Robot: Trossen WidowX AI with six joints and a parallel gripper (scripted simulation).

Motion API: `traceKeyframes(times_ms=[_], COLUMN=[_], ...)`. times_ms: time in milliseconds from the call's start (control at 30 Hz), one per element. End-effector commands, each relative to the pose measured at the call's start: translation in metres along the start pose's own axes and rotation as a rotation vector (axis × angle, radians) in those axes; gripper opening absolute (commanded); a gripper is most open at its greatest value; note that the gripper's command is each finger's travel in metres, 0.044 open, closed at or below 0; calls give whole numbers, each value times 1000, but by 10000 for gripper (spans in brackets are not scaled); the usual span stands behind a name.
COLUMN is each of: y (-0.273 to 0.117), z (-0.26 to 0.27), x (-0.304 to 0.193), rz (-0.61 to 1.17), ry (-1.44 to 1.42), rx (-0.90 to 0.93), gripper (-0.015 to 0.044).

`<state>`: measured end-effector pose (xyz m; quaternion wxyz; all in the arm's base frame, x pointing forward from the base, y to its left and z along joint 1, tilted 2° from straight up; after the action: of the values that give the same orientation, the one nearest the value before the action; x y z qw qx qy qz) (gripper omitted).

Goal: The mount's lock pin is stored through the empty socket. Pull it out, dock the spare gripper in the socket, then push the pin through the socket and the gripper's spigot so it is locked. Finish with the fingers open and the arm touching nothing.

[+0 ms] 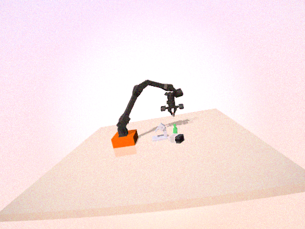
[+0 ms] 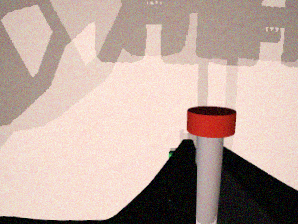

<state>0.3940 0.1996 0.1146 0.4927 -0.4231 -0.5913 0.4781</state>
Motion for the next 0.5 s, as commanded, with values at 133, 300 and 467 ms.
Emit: traceKeyframes(times_ms=[133, 300, 467], y=[12, 19, 26], z=[0, 0, 0], x=[-3, -4, -6], rz=[0, -1, -2], ry=[5, 4, 3], rx=[-1, -6, -10], gripper=[0, 0, 0])
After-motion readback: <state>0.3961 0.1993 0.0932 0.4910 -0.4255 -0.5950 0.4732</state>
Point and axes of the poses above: the point midway between the two fingers, 35 mm back from their tips, its own y axis out along the fingers, its own z axis across the jaws, x = y × z, the point moved 4 cm from there along -y, back along the fingers, and after that the axes turned 14 degrees about -y, right-handed, at the moved point
